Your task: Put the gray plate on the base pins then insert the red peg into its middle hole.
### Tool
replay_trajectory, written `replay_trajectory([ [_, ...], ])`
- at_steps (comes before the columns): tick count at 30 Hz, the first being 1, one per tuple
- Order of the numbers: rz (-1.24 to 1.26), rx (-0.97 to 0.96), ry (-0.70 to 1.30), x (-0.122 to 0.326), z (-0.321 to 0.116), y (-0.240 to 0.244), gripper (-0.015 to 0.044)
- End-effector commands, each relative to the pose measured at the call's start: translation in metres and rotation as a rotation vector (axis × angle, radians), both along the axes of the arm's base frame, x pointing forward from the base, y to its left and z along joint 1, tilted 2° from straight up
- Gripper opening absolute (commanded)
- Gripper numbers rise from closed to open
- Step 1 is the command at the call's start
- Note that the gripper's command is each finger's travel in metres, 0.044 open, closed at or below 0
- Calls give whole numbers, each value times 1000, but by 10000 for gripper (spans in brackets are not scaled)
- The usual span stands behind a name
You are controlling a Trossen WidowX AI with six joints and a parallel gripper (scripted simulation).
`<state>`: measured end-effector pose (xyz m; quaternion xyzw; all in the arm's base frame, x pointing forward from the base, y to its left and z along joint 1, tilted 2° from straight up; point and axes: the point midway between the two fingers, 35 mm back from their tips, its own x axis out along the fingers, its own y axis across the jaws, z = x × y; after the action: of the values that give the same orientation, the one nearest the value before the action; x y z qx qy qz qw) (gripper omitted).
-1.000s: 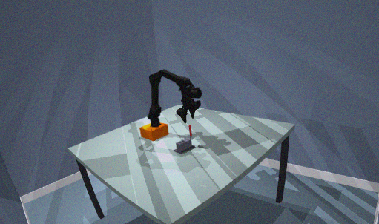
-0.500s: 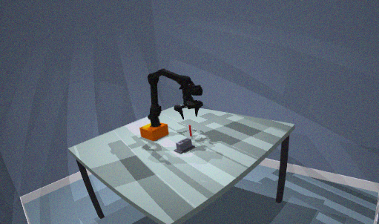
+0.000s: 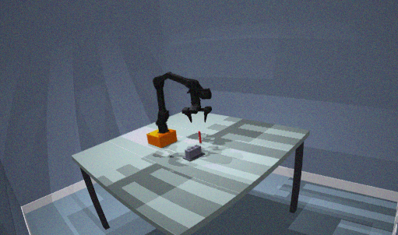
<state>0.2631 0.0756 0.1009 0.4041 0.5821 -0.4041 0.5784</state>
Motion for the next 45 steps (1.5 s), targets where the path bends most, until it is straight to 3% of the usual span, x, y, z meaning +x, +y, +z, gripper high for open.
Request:
replay_trajectory([
  [1, -55, 4, 2, -4, -1, 1, 440],
  [8, -55, 4, 2, -4, -34, 2, 440],
  [45, -55, 4, 2, -3, -88, 3, 440],
])
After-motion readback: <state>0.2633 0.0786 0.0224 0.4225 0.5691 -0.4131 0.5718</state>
